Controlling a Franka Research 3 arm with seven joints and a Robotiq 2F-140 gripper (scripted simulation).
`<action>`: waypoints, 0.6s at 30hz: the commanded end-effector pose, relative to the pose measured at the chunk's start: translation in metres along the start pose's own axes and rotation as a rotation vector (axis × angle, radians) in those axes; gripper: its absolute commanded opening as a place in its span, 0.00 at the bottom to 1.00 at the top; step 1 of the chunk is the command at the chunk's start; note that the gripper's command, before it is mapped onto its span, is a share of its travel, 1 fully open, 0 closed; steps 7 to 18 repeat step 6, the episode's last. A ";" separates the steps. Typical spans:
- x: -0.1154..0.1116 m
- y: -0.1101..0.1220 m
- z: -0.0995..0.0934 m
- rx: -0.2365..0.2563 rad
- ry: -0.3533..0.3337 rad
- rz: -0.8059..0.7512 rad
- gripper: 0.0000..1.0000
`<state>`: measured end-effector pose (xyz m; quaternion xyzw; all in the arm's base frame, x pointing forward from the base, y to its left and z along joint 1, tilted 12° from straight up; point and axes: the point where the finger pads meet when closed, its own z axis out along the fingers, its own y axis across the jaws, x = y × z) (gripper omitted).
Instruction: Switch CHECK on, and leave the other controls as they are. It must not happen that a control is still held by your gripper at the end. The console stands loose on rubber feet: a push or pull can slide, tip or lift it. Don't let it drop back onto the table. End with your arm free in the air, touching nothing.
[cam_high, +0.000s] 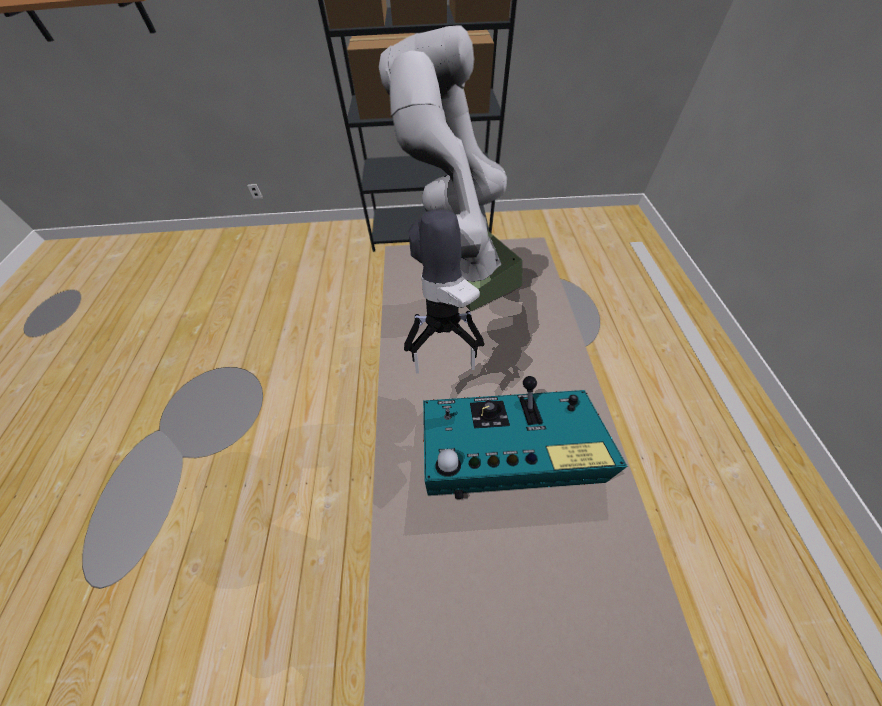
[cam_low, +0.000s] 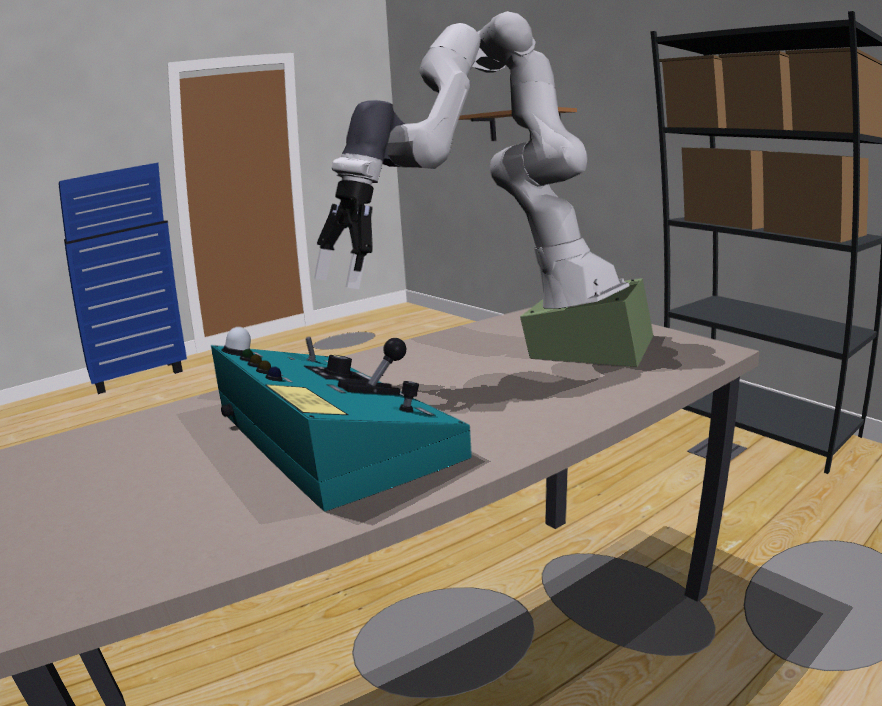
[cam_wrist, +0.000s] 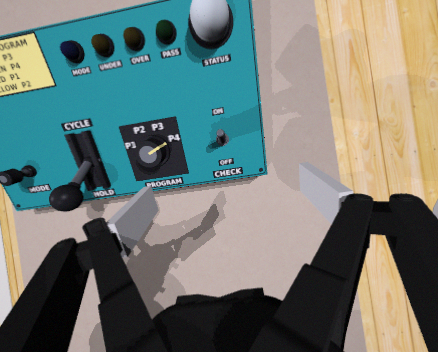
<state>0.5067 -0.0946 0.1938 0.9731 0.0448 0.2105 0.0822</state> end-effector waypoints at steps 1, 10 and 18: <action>-0.001 0.000 0.000 0.000 -0.002 0.004 1.00; -0.001 0.000 0.000 0.000 -0.002 0.004 1.00; -0.001 0.000 0.000 0.000 -0.002 0.004 1.00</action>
